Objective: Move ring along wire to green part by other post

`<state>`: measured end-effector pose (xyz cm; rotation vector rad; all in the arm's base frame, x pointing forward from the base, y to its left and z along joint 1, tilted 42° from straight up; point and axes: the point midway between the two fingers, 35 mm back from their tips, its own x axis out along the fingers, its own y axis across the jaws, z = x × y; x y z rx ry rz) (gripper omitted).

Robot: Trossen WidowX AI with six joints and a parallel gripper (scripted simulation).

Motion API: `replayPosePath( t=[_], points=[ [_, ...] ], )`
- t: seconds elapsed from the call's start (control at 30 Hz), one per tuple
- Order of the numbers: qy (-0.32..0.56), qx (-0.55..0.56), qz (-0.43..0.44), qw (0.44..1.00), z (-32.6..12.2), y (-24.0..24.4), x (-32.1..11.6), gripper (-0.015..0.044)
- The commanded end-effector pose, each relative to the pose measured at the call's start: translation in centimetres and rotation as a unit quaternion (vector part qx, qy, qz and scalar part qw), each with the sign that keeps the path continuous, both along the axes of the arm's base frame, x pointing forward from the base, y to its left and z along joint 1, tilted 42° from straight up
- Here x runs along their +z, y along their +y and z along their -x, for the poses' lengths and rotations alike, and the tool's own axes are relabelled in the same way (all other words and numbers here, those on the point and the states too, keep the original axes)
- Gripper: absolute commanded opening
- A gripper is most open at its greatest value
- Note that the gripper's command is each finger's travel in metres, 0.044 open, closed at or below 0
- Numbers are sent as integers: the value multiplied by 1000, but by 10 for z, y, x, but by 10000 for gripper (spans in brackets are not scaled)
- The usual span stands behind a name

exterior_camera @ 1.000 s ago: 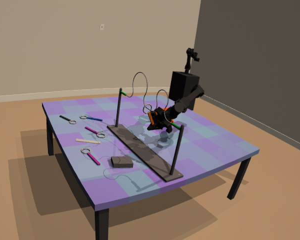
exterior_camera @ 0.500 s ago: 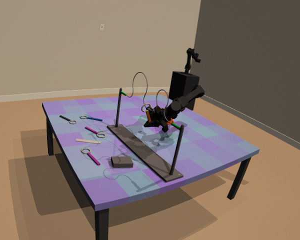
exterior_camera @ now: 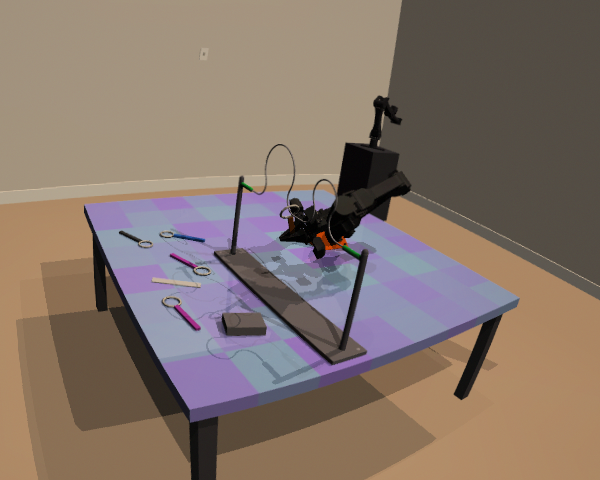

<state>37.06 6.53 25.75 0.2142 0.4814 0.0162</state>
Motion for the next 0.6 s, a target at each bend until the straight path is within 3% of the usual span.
replayPosePath(
  t=[0.0,0.57],
  points=[
    [3,-2,48,999,2,-15,-2,-150],
    [17,-1,256,967,6,-76,4,-150]
  ],
)
